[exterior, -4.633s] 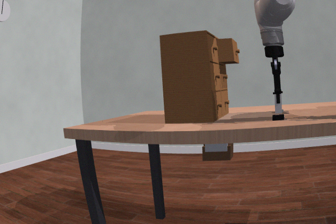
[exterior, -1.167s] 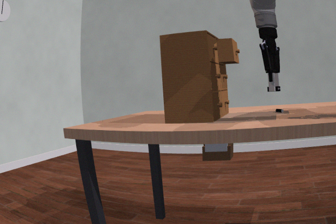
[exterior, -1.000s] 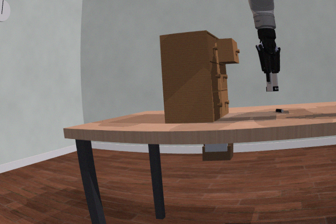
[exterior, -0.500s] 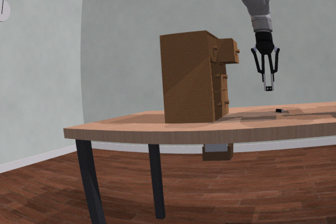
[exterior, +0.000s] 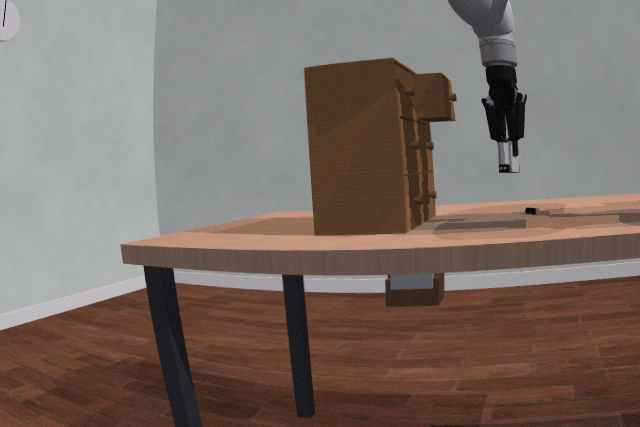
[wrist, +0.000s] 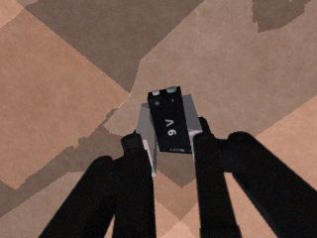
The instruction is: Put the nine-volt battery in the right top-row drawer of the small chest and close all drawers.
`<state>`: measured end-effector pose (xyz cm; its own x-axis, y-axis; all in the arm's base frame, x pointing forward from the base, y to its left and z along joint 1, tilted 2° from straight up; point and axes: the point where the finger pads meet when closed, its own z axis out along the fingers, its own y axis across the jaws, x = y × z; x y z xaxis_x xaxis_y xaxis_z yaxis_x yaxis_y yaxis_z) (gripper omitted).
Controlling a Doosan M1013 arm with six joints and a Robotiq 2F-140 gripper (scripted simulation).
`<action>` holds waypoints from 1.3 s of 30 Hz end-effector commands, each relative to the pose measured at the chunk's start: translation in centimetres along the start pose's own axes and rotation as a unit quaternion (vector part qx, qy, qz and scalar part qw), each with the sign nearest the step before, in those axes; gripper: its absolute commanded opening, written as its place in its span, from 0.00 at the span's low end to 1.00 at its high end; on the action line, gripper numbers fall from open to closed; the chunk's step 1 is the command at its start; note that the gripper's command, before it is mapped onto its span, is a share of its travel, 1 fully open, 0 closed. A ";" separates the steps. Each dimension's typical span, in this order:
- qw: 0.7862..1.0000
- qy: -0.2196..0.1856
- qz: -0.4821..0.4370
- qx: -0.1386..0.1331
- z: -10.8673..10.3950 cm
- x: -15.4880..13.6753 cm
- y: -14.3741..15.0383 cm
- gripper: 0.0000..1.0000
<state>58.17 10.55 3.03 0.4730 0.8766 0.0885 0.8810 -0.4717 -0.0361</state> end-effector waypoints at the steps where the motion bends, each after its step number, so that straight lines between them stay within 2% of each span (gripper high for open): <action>1: 0.993 -0.010 0.113 -0.007 -0.1 -1.4 1.3 0.14; 2: 0.993 -0.010 0.113 -0.007 -0.1 -1.4 1.3 0.14; 3: 0.982 -0.011 0.187 -0.009 -0.1 -1.7 1.6 0.14; 7: 0.962 -0.009 0.274 -0.010 -0.2 -2.8 2.5 0.14; 14: 0.901 -0.020 0.433 -0.019 -0.2 -3.2 2.8 0.14; 15: 0.897 -0.021 0.440 -0.020 -0.2 -3.2 2.8 0.14; 27: 0.897 -0.021 0.440 -0.020 -0.5 -3.2 2.8 0.14; 39: 0.897 -0.021 0.440 -0.020 -2.0 -3.1 2.8 0.14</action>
<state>59.13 6.33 4.14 0.9863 0.1647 0.0053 0.1648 -0.9856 -0.0381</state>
